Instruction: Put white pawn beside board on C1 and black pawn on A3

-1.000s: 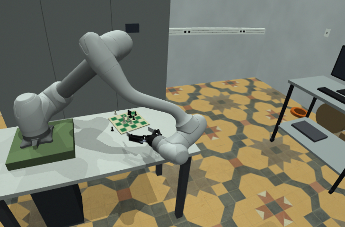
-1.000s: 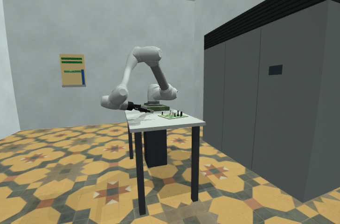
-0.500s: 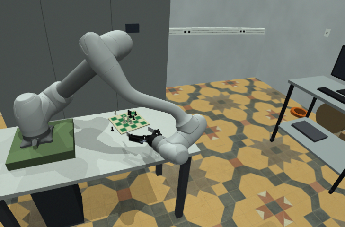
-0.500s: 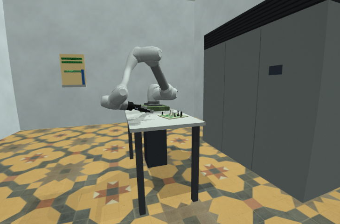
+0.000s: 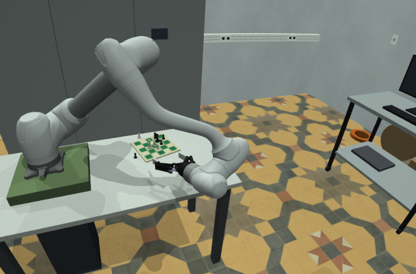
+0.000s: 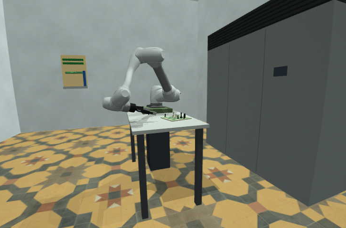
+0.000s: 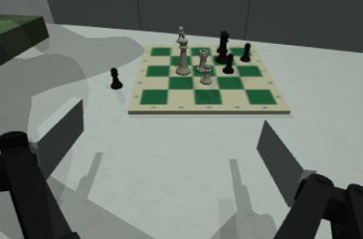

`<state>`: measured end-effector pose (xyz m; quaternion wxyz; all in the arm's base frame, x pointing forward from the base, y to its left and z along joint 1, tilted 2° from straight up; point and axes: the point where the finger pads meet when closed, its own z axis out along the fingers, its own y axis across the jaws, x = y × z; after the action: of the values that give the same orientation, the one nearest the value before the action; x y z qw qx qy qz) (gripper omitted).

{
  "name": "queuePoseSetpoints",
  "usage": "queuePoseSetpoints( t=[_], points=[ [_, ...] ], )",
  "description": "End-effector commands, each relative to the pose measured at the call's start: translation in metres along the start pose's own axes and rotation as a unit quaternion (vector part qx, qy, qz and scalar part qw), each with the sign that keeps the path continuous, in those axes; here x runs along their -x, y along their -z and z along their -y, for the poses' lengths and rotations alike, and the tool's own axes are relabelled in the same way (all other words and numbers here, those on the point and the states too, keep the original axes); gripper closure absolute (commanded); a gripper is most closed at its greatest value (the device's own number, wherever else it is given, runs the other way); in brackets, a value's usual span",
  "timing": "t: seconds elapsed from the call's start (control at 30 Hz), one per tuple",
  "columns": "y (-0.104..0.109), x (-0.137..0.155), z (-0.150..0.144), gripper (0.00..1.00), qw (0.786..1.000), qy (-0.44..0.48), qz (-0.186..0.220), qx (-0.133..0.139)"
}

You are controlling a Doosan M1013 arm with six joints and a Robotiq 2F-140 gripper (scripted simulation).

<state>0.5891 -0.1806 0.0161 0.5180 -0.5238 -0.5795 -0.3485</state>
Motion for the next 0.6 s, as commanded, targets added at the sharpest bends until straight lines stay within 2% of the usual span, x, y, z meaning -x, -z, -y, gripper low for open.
queuePoseSetpoints(
  t=[0.0, 0.17, 0.4, 0.57],
  points=[
    [0.002, -0.006, 0.001, 0.0, 1.0, 0.001, 0.002, 0.0],
    [0.006, -0.02, 0.003, 0.0, 1.0, 0.001, 0.002, 0.0],
    [0.018, -0.065, 0.008, 0.0, 1.0, 0.001, 0.002, 0.0],
    [0.023, -0.082, 0.011, 0.0, 1.0, 0.001, 0.002, 0.0]
  ],
)
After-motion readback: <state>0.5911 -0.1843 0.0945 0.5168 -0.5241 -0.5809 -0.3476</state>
